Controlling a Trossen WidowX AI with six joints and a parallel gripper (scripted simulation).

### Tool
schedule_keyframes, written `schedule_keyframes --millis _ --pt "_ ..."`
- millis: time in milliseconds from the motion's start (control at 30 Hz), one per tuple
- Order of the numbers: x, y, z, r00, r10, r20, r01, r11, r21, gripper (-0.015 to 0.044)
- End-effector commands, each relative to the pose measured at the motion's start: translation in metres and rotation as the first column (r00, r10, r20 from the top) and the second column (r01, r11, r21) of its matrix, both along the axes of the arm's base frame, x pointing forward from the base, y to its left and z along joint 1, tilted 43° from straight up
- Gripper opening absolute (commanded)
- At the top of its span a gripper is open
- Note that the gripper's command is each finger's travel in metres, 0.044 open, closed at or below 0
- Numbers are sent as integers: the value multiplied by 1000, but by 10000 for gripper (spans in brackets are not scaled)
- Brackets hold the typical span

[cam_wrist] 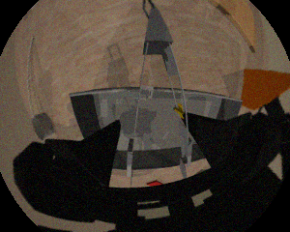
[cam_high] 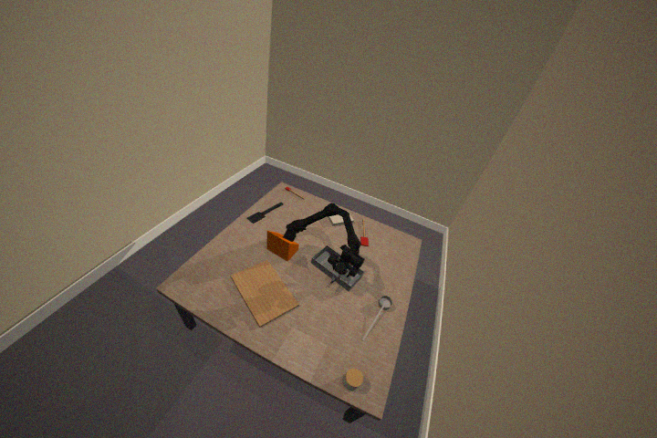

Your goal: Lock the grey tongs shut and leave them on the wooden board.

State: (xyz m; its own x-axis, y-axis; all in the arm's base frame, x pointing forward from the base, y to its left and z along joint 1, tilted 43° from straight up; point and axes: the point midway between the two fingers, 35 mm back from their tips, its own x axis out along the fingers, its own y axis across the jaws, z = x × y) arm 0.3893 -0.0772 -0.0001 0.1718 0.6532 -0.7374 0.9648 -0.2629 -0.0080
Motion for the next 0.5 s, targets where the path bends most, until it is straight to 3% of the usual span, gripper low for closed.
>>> schedule_keyframes --millis 0,333,400,467 --pt "-1 9 -7 1000 2 -8 -2 1000 10 440" --pt "-1 14 -12 1000 2 -8 -2 1000 11 440" --pt "0 10 -10 1000 2 -2 -2 1000 3 387" --pt "0 10 -10 1000 2 -2 -2 1000 3 374"
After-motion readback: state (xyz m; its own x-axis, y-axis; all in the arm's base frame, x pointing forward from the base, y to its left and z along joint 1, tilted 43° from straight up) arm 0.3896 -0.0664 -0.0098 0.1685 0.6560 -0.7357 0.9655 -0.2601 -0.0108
